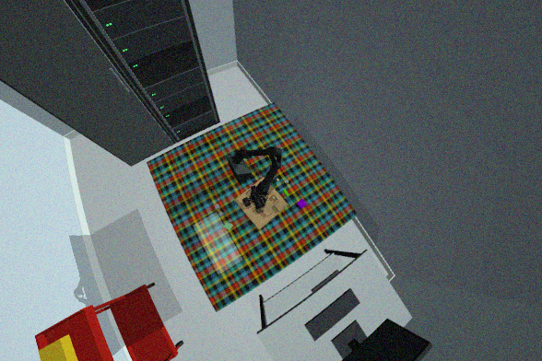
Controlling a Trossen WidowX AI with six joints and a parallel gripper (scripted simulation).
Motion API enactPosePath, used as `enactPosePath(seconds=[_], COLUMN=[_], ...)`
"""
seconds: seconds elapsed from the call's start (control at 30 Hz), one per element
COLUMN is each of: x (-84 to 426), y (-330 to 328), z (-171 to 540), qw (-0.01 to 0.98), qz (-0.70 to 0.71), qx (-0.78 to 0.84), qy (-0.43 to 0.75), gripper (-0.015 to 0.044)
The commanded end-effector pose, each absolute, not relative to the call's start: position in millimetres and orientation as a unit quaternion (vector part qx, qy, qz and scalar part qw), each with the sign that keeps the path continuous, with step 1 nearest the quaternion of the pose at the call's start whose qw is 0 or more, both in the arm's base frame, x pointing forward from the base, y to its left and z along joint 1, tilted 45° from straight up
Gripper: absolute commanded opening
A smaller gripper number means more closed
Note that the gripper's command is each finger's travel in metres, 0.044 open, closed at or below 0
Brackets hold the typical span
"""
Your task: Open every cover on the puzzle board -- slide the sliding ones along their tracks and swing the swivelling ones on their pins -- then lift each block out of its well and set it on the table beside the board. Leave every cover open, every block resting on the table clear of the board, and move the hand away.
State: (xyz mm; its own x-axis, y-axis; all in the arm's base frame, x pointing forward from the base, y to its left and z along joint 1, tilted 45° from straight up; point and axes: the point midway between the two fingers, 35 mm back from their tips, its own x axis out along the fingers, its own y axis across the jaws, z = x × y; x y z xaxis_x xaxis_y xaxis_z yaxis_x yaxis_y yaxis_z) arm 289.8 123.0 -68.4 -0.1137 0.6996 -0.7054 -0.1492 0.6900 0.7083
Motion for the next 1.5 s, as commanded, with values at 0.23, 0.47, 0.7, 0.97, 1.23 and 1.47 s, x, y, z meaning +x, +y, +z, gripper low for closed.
enactPosePath(seconds=[0.23, 0.47, 0.7, 0.97, 1.23, 1.47], x=[287, 290, 291, 293, 297, 297], y=[124, 122, 117, 104, 78, 81], z=[-69, -68, -62, -50, -23, -27], qw=[0.628, 0.631, 0.627, 0.625, 0.624, 0.624], qz=[0.331, 0.332, 0.324, 0.321, 0.316, 0.316], qx=[0.212, 0.21, 0.218, 0.22, 0.224, 0.224], qy=[0.671, 0.669, 0.674, 0.677, 0.678, 0.678], gripper=[0.0, 0.0, 0.0, 0.0131, 0.0144, 0.0144])
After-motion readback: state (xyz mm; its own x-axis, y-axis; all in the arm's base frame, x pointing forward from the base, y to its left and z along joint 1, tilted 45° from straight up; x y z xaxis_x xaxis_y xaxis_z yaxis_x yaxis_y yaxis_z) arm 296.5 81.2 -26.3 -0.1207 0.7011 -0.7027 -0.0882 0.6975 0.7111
